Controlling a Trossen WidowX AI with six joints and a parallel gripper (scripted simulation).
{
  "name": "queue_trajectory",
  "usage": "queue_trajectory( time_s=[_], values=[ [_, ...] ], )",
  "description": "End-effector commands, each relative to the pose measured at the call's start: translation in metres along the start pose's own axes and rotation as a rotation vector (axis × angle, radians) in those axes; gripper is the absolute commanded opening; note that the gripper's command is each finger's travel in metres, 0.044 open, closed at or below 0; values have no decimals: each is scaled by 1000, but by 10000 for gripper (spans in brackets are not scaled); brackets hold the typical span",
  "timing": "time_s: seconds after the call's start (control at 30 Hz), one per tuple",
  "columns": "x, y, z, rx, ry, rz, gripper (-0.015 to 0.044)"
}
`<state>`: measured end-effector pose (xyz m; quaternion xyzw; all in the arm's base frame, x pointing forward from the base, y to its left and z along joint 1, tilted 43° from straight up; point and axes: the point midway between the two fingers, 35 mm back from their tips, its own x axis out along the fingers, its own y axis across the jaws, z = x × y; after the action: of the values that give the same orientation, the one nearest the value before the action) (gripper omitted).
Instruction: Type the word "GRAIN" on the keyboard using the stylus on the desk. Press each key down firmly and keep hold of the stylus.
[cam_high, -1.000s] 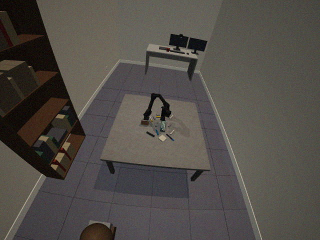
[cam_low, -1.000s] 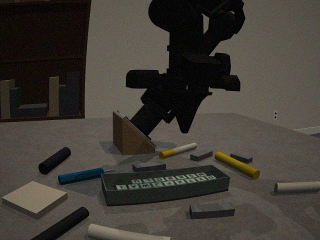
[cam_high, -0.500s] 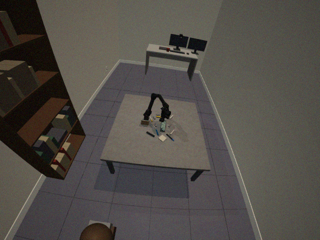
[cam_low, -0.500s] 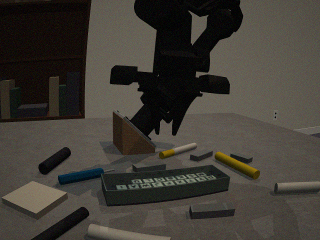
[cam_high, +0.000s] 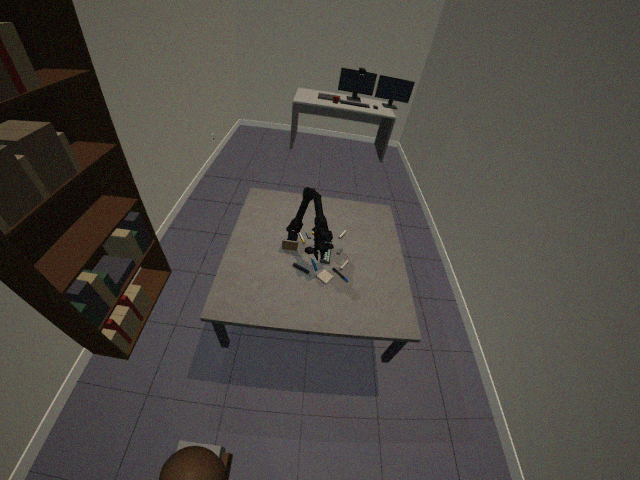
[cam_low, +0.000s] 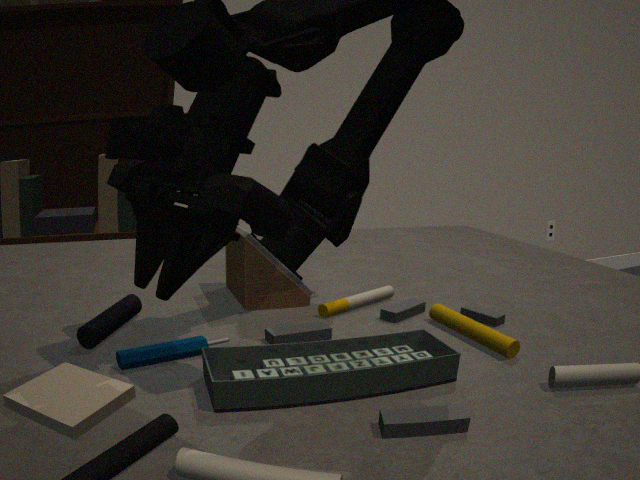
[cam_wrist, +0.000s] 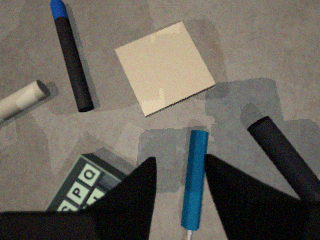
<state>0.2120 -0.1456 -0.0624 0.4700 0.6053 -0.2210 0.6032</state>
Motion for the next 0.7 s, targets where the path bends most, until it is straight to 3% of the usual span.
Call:
queue_trajectory(
  time_s=[0.0, 0.67],
  values=[
    [13, -24, 5, 189, -59, -33, 150],
    [18, -26, 4, 189, -59, -33, 150]
  ],
)
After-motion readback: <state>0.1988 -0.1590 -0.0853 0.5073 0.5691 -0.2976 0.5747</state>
